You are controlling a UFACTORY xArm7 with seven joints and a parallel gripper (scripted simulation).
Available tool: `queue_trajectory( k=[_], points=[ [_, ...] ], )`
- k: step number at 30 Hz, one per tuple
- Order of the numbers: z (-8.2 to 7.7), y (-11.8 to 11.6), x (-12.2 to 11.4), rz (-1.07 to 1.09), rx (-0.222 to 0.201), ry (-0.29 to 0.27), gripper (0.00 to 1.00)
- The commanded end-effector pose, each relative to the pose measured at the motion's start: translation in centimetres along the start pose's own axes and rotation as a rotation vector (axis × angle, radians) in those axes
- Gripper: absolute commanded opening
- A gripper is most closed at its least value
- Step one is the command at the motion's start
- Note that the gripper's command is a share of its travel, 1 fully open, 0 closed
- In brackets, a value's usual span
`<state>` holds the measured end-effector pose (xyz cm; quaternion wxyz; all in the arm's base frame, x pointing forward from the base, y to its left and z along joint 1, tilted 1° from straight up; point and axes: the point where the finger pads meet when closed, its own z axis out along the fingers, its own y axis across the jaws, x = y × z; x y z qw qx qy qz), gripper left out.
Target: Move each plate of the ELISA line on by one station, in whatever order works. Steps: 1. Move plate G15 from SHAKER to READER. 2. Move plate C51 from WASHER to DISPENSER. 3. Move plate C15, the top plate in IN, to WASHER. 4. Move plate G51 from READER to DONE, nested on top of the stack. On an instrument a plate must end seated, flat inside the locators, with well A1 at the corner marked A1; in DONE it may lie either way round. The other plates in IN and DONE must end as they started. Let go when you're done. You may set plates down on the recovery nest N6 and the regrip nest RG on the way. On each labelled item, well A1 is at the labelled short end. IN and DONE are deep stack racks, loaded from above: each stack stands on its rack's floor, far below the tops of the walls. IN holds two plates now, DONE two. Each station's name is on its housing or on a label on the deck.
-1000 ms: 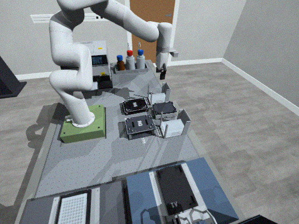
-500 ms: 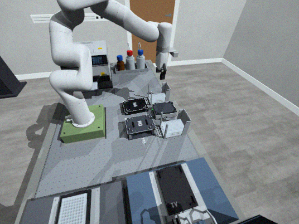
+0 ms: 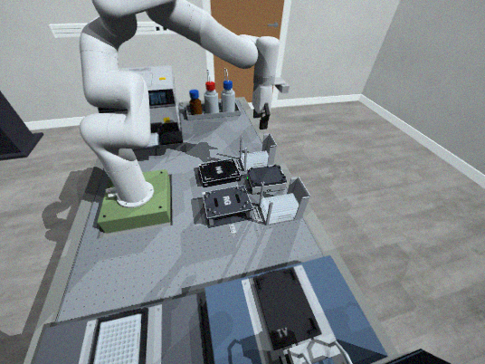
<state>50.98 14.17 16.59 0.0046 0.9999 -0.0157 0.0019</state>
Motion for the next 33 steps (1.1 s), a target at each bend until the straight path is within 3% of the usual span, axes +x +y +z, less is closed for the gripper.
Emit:
queue_trajectory(
  k=[1, 33],
  points=[
    [-0.2, 0.0, 0.1, 0.000, 0.001, 0.004, 1.00],
    [3.2, 0.0, 0.1, 0.000, 0.001, 0.004, 1.00]
  ],
)
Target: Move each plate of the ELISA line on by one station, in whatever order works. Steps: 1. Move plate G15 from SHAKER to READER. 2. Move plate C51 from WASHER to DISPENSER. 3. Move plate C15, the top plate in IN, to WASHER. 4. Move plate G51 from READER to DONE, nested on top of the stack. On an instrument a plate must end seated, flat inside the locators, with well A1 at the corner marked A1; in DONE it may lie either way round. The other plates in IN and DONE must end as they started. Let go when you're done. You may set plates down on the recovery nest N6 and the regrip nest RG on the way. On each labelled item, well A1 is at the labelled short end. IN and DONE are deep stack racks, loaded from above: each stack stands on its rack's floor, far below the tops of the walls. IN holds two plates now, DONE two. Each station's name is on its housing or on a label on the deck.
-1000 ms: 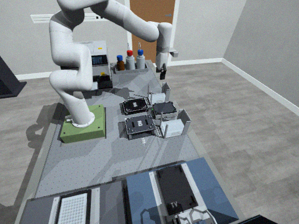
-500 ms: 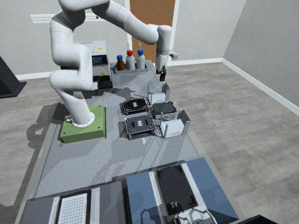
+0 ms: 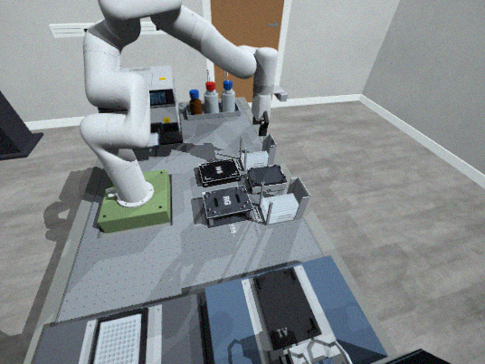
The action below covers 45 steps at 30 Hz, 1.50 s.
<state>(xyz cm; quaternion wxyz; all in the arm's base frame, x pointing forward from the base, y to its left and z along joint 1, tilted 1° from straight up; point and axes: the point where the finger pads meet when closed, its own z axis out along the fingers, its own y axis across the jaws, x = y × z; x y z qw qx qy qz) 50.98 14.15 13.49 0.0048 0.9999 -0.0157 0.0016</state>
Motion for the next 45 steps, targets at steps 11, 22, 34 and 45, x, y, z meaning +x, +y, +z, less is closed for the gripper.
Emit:
queue_trajectory(
  k=[11, 22, 34, 45],
  points=[
    [1.5, 0.0, 0.2, 0.000, 0.001, 0.005, 1.00],
    [2.7, 0.0, 0.2, 0.000, 0.001, 0.005, 1.00],
    [4.1, 0.0, 0.2, 0.000, 0.001, 0.005, 1.00],
    [5.5, 0.0, 0.2, 0.000, 0.001, 0.005, 1.00]
  ],
)
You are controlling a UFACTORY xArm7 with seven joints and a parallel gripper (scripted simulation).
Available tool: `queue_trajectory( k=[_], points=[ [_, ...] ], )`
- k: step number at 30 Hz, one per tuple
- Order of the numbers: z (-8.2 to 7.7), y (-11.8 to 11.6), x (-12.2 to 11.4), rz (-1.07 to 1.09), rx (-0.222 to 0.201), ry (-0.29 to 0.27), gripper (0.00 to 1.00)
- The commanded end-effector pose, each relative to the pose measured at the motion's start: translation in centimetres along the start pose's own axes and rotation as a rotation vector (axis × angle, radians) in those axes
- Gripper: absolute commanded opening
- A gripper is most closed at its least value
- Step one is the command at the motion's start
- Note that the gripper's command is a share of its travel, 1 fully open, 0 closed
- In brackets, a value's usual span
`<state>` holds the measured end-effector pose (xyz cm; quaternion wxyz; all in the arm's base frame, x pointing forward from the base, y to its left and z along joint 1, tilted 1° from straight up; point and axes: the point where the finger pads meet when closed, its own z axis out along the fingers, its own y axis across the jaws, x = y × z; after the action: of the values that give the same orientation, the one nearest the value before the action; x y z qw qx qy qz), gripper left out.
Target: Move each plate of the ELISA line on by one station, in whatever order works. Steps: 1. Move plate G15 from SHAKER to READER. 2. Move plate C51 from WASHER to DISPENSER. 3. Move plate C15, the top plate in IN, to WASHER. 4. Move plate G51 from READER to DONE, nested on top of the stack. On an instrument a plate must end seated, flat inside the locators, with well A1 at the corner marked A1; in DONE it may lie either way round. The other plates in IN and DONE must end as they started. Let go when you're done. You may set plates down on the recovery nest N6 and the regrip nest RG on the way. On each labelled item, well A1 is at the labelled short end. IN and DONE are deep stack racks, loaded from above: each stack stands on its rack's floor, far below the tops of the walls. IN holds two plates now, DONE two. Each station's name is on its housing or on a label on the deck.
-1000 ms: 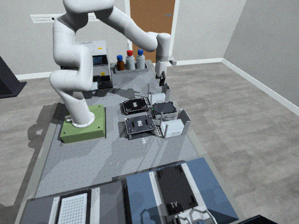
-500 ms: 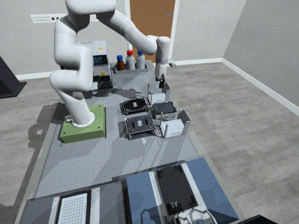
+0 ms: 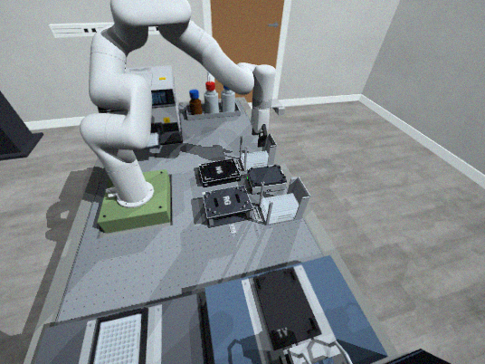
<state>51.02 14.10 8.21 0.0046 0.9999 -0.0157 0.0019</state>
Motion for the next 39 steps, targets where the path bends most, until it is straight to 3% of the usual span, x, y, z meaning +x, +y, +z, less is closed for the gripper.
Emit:
queue_trajectory(
  k=[1, 39],
  points=[
    [0.4, 0.0, 0.2, 0.000, 0.001, 0.005, 1.00],
    [4.7, 0.0, 0.2, 0.000, 0.001, 0.005, 1.00]
  ],
)
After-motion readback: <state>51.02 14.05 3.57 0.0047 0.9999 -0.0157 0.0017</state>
